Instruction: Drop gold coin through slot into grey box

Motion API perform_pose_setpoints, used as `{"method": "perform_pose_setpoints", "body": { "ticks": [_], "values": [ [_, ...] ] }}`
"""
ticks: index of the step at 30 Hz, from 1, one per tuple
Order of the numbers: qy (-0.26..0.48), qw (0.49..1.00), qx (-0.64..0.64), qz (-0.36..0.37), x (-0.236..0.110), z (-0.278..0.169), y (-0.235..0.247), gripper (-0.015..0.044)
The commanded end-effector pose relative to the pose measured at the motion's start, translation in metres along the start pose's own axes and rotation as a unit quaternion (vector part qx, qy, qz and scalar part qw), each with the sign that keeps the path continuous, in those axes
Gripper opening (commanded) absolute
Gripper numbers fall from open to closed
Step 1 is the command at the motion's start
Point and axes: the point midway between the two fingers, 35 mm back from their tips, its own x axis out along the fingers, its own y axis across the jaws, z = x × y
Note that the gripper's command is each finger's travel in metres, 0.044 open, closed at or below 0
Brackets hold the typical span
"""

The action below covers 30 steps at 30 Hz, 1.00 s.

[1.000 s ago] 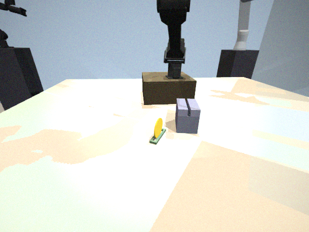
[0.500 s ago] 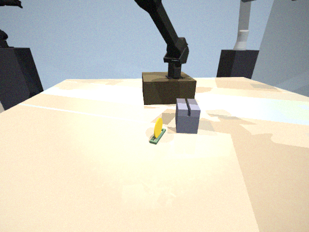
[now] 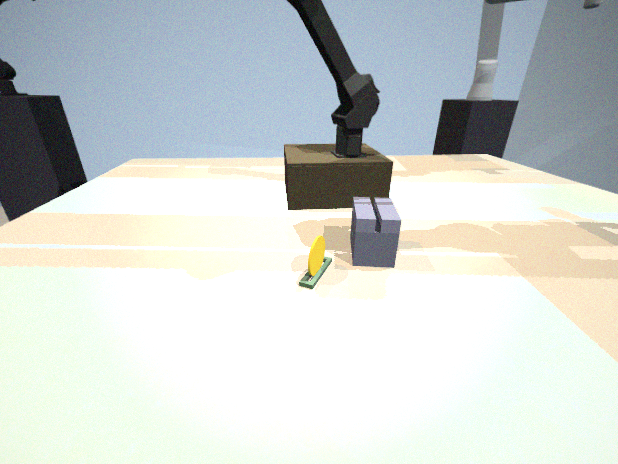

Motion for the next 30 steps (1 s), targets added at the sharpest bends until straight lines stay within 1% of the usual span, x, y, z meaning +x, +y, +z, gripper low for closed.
{"method": "perform_pose_setpoints", "body": {
  "ticks": [1,5,8,11,16,18,22,26,30],
  "values": [
    [0.106,0.994,-0.002,-0.024,0.019,-0.068,-0.014,0.0161],
    [0.200,0.978,0.008,-0.056,0.023,-0.130,-0.036,0.0161],
    [0.267,0.960,0.021,-0.085,0.017,-0.175,-0.057,0.0161],
    [0.322,0.940,0.017,-0.115,0.002,-0.211,-0.081,0.0161],
    [0.409,0.897,0.031,-0.166,-0.031,-0.268,-0.120,0.0161],
    [0.441,0.876,0.048,-0.187,-0.047,-0.290,-0.134,0.0161],
    [0.506,0.829,0.084,-0.223,-0.094,-0.331,-0.155,0.0161],
    [0.561,0.769,0.132,-0.276,-0.142,-0.367,-0.179,0.0161],
    [0.604,0.701,0.184,-0.331,-0.198,-0.397,-0.197,0.0161]
  ]
}}
